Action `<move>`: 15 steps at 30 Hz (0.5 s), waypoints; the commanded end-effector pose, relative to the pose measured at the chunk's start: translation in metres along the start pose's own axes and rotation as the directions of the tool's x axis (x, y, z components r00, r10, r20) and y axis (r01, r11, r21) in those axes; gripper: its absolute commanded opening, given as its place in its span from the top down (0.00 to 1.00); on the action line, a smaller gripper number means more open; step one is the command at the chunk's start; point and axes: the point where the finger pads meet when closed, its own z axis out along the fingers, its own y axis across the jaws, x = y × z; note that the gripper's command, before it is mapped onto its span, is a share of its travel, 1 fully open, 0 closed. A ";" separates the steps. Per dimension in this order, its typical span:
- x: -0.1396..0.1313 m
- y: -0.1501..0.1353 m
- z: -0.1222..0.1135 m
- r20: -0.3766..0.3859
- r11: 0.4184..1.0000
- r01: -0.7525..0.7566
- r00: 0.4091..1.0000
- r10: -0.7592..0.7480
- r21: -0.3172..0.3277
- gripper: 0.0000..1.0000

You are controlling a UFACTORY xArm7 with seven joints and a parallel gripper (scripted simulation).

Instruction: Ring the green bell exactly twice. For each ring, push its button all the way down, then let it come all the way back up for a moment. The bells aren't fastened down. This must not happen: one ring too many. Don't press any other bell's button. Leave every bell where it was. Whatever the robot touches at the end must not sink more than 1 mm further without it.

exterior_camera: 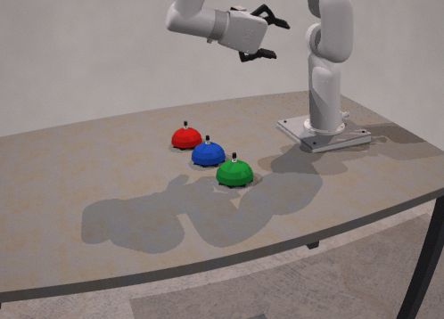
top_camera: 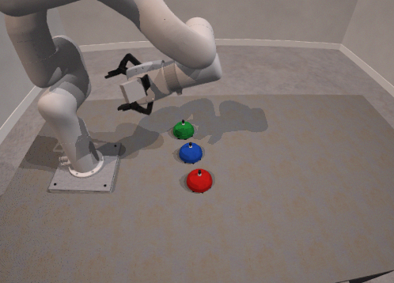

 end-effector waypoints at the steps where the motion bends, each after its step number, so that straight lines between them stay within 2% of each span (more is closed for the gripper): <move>1: -0.014 -0.020 0.002 0.013 0.996 0.020 1.000 -0.021 0.088 0.00; 3: -0.034 -0.046 -0.002 0.019 0.972 0.060 0.998 -0.066 0.227 0.00; 4: -0.034 -0.046 -0.002 0.019 0.972 0.060 0.998 -0.066 0.227 0.00; 5: -0.045 -0.059 -0.006 0.018 0.950 0.082 0.996 -0.091 0.300 0.00; 6: -0.045 -0.059 -0.006 0.018 0.950 0.082 0.996 -0.091 0.300 0.00; 7: -0.056 -0.072 -0.011 0.014 0.922 0.104 0.993 -0.118 0.373 0.00; 8: -0.056 -0.072 -0.011 0.014 0.922 0.104 0.993 -0.118 0.373 0.00; 9: -0.068 -0.083 -0.018 0.007 0.887 0.127 0.989 -0.146 0.444 0.00; 10: -0.068 -0.083 -0.018 0.007 0.887 0.127 0.989 -0.146 0.444 0.00; 11: -0.079 -0.094 -0.025 -0.003 0.845 0.151 0.985 -0.174 0.513 0.00; 12: -0.079 -0.094 -0.025 -0.003 0.845 0.151 0.985 -0.174 0.513 0.00; 13: -0.091 -0.103 -0.033 -0.016 0.798 0.173 0.979 -0.201 0.578 0.00; 14: -0.091 -0.103 -0.033 -0.016 0.798 0.173 0.979 -0.201 0.578 0.00; 15: -0.102 -0.111 -0.041 -0.032 0.745 0.195 0.973 -0.228 0.637 0.00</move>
